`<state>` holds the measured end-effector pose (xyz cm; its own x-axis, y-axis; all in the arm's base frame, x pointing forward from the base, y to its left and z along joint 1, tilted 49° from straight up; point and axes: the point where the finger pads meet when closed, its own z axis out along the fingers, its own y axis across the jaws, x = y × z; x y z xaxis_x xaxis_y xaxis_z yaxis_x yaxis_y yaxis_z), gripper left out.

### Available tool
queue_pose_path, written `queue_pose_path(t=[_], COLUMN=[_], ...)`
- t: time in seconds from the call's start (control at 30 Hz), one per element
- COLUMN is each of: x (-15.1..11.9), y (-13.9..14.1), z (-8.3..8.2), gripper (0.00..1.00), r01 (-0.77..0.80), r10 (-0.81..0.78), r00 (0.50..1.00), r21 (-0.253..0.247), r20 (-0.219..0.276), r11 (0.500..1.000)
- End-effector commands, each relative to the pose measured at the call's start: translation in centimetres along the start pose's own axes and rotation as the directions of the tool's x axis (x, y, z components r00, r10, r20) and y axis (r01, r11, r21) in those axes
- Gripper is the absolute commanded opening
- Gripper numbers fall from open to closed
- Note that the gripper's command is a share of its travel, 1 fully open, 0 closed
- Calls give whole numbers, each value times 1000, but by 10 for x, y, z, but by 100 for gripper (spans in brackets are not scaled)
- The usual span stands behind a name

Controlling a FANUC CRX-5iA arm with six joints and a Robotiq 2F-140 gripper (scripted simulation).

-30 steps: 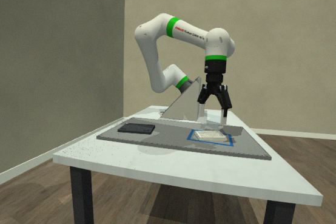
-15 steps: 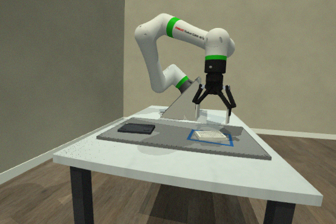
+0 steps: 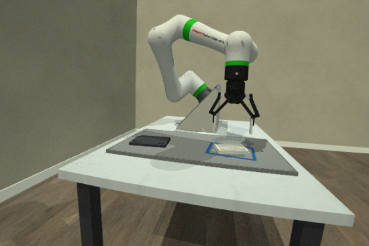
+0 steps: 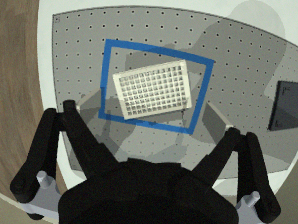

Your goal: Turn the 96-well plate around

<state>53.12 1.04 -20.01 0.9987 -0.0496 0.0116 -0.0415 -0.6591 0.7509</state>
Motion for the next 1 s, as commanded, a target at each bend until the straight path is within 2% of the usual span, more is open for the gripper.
queue_pose_path(t=[0.0, 0.13, 0.3, 0.4, 0.7, 0.77, 0.97], x=[0, 0, 0, 0, 0, 0, 0], y=[0, 0, 0, 0, 0, 0, 0], z=[0, 0, 0, 0, 0, 0, 0], gripper=[100, 100, 100, 100, 100, 100, 100], r01=[155, 285, 321, 414, 664, 664, 800], r10=[-155, -285, -321, -414, -664, -664, -800], r00=[988, 958, 947, 910, 747, 747, 601], r21=[3, 4, 4, 5, 7, 7, 7], r20=[7, 7, 6, 6, 4, 4, 3], r11=[988, 958, 947, 910, 747, 747, 601])
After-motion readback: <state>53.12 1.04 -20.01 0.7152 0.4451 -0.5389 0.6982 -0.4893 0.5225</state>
